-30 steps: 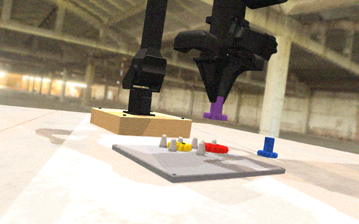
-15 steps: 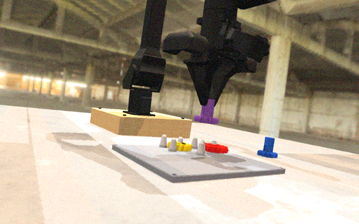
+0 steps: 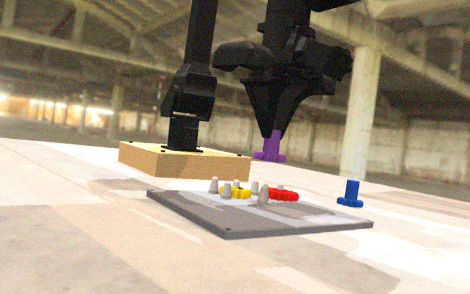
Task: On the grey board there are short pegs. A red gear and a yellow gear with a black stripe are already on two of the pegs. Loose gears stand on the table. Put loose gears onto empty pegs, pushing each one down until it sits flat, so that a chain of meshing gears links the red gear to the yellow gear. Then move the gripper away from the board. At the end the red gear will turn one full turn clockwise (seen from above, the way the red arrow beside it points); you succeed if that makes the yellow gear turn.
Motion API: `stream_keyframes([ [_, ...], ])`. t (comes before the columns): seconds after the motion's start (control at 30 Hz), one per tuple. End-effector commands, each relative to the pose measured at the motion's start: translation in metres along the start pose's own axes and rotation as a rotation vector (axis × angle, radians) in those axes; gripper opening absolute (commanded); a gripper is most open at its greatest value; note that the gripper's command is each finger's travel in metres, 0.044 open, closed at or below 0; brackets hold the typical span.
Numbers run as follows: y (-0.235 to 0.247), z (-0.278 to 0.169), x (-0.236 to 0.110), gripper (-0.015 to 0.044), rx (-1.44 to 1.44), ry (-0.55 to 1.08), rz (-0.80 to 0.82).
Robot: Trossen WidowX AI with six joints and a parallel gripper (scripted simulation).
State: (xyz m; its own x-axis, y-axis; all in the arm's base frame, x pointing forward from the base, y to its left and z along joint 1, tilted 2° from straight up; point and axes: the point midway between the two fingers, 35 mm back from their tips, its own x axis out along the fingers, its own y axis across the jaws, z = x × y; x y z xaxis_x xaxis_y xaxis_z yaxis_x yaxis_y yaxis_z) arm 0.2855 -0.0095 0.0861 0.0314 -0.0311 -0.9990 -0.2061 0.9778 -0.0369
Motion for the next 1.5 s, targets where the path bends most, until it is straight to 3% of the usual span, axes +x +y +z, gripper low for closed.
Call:
stream_keyframes([
  [0.0,0.0,0.0,0.0,0.0,-0.013,0.001,-0.003],
  [0.53,-0.001,0.0,0.022,0.0,-0.224,0.001,-0.003],
  [1.23,-0.001,-0.001,0.043,0.0,0.235,0.001,-0.003],
  [1.47,-0.001,0.0,0.044,0.0,0.183,0.001,-0.003],
])
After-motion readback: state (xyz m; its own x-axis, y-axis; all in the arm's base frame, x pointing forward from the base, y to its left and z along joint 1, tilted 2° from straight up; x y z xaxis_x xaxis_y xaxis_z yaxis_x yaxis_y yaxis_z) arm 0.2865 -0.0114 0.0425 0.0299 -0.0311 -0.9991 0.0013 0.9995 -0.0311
